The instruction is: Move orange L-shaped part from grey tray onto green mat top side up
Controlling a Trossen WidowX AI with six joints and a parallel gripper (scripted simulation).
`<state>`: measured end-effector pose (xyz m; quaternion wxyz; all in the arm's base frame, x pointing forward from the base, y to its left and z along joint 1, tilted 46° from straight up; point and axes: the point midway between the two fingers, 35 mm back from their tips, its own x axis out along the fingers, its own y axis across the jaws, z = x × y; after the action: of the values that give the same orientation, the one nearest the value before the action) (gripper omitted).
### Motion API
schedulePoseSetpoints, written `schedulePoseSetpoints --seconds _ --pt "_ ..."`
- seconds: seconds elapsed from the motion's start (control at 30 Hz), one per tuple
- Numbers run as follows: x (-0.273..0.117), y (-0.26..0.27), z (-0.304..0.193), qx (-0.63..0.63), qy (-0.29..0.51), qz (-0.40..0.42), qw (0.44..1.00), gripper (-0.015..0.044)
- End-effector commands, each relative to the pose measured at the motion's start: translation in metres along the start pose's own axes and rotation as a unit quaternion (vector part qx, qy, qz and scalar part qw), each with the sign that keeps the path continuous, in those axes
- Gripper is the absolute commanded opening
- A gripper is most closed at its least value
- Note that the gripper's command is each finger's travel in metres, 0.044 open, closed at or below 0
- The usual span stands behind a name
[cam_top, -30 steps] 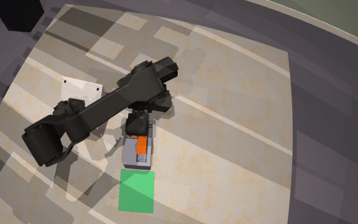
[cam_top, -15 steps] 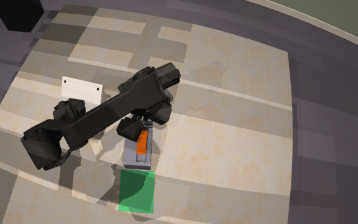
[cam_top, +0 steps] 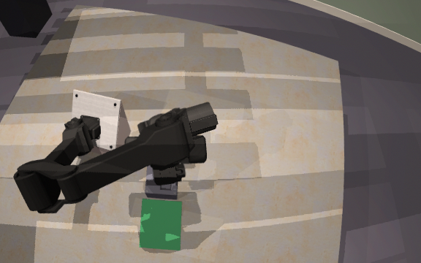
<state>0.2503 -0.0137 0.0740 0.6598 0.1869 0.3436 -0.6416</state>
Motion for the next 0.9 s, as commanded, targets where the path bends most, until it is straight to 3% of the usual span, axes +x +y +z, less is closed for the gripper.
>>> schedulePoseSetpoints --seconds 0.0,0.87 --pt "-0.002 0.0 0.006 0.048 0.0 0.005 0.999 0.028" --pt "0.05 0.001 0.006 0.048 -0.001 0.005 0.999 0.028"
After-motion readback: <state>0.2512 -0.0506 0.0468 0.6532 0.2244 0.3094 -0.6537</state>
